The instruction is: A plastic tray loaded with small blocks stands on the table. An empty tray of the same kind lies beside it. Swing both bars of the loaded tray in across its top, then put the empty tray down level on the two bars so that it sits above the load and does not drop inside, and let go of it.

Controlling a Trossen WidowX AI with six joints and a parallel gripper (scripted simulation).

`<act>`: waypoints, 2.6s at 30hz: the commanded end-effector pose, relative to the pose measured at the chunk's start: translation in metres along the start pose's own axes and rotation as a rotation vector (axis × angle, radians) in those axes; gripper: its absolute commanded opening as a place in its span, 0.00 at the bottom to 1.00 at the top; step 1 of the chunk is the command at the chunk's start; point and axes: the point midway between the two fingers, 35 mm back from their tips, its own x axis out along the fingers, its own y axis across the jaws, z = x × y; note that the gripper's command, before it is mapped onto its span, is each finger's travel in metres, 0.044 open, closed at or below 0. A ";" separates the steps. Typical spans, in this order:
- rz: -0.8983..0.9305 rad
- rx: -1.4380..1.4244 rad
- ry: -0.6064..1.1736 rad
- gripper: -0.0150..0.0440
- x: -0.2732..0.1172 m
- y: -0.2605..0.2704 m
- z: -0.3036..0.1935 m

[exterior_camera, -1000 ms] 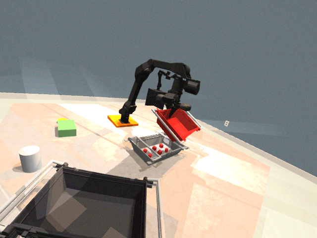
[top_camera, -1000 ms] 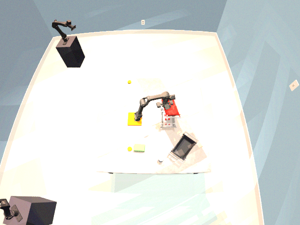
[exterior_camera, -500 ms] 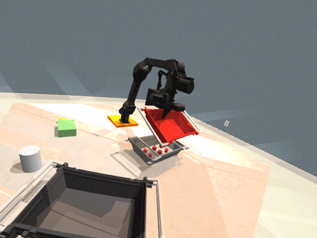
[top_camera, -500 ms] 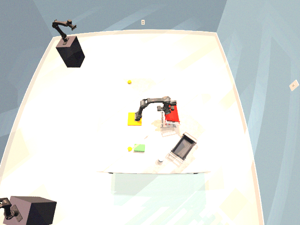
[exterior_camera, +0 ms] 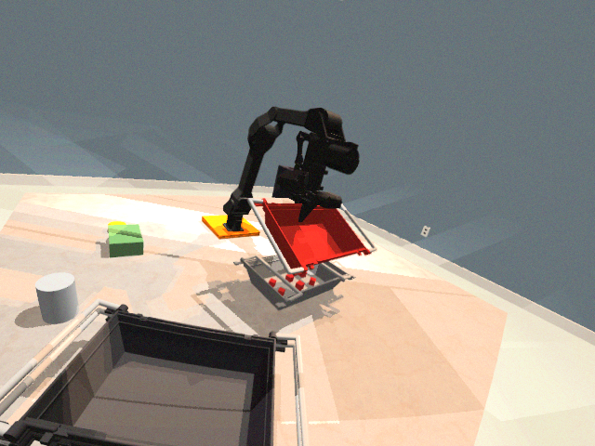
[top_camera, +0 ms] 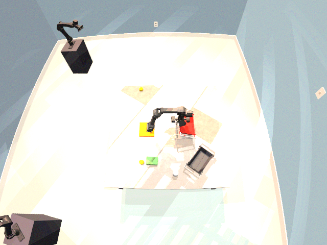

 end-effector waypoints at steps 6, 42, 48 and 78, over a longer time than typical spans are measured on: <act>0.024 -0.003 0.005 0.25 -0.007 -0.002 -0.001; 0.024 -0.003 0.005 0.25 0.000 0.000 -0.001; 0.023 -0.003 0.005 0.25 0.008 0.001 -0.001; 0.018 -0.003 0.005 0.25 0.043 -0.002 0.000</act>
